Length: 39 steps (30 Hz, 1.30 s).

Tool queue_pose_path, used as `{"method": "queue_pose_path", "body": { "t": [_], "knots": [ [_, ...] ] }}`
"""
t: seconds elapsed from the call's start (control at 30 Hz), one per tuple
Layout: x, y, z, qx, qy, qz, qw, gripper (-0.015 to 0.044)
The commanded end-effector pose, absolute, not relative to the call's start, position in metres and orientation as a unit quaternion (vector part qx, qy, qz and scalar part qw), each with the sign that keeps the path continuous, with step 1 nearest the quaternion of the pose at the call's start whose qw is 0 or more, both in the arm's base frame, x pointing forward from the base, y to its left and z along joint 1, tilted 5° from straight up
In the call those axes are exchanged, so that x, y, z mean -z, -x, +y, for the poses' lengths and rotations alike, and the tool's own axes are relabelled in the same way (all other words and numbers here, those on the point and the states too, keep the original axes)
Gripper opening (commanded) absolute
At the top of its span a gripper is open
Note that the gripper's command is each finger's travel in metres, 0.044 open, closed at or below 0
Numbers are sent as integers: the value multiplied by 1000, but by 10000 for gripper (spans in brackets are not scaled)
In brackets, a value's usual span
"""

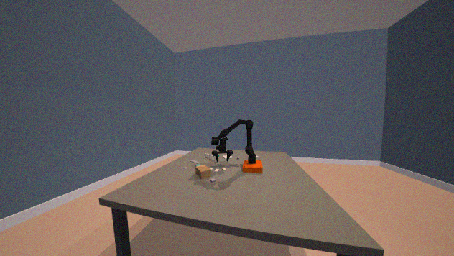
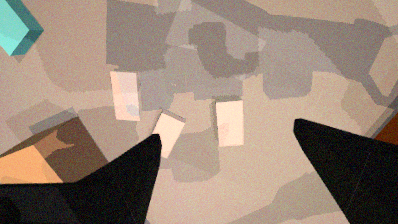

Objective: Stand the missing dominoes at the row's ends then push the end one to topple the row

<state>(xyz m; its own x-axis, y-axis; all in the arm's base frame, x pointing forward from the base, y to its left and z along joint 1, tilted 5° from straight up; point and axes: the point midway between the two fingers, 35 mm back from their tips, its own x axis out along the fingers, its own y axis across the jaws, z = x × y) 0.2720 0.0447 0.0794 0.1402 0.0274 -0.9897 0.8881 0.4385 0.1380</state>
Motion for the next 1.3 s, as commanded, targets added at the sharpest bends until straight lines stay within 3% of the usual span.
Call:
{"method": "queue_pose_path", "body": {
  "t": [0.0,0.73,1.13,1.27],
  "knots": [
    [-42,-270,46,346,-405,571,625,440],
    [-14,-271,48,346,-405,571,625,440],
    [-14,-271,48,346,-405,571,625,125],
    [-14,-271,48,346,-405,571,625,107]
  ]
}}
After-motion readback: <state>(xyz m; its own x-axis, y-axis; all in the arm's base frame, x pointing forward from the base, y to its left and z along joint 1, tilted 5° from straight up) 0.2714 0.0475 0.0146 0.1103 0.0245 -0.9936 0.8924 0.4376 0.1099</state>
